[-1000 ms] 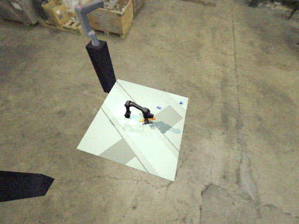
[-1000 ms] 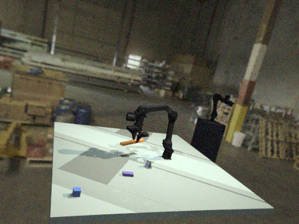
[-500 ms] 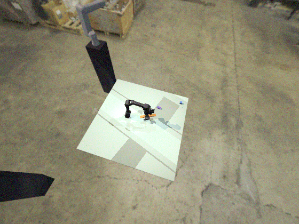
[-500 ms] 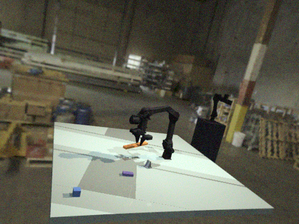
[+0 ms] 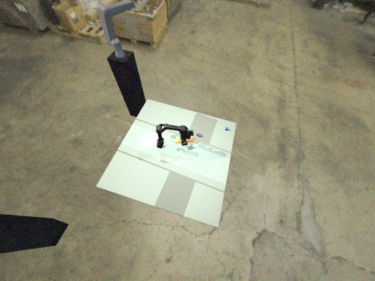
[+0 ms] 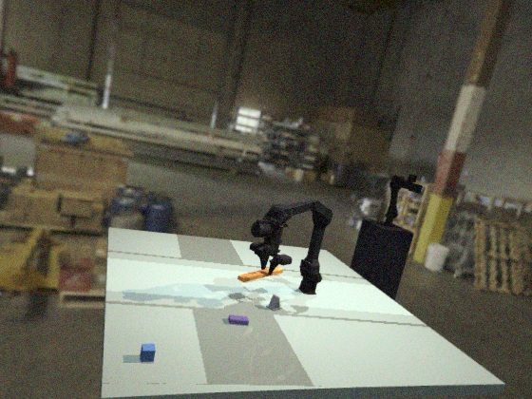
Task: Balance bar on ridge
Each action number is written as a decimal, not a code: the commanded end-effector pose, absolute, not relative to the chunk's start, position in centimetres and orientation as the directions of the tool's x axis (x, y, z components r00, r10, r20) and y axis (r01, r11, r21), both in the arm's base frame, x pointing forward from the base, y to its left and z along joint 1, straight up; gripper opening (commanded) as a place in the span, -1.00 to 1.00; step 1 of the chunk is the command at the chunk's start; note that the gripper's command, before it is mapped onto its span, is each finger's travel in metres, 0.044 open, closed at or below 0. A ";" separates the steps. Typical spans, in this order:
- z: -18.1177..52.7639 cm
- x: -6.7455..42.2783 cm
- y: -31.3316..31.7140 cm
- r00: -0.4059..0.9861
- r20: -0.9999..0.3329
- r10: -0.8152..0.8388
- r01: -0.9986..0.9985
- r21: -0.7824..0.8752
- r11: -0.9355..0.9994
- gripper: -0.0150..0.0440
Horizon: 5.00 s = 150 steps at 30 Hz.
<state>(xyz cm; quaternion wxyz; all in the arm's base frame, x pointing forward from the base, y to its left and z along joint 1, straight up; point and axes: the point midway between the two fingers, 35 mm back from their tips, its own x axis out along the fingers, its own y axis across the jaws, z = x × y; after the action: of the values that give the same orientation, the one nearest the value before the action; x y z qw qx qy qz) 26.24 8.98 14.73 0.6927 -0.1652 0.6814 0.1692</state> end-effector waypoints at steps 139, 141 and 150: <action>10.0 21.1 16.3 0.019 -1.000 0.015 -0.445 0.005 0.895 -0.49; 10.0 21.1 16.3 0.019 -1.000 0.015 -0.445 0.005 0.895 -0.49; 9.9 21.1 16.2 0.019 -1.000 0.015 -0.445 0.005 0.895 -0.49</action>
<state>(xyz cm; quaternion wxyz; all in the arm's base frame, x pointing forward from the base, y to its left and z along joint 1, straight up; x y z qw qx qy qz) 21.08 16.25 9.98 0.6952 -0.1590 0.6810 0.1666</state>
